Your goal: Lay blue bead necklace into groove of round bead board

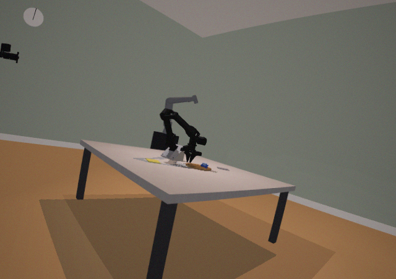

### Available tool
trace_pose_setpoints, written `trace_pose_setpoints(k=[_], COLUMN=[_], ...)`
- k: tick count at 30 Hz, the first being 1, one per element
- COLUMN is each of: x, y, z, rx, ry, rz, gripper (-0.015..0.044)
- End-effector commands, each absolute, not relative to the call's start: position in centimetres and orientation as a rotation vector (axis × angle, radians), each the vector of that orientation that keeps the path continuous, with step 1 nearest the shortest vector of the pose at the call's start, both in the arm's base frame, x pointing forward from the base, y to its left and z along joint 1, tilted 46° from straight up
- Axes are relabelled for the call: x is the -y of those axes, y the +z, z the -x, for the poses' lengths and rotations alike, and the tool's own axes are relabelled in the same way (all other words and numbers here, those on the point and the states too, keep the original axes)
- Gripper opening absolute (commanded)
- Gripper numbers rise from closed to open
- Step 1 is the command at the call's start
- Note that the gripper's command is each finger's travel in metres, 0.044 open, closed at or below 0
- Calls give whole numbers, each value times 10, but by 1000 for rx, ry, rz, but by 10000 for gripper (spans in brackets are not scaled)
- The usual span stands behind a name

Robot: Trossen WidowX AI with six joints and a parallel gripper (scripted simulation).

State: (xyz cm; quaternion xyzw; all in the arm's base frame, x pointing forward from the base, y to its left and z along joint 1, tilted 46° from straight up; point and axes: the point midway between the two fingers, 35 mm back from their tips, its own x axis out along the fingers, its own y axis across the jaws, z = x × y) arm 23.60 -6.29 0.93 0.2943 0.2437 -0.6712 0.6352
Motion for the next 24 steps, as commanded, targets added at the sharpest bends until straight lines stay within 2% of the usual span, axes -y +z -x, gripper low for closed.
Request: trace_pose_setpoints(k=[1, 9, 24], x=[63, 56, 48], y=[10, 17, 23], z=[-236, -236, -234], rx=[-556, -558, -559], ry=[-1534, -1535, -1536], rz=[-674, -669, -664], gripper=[236, 440, 440])
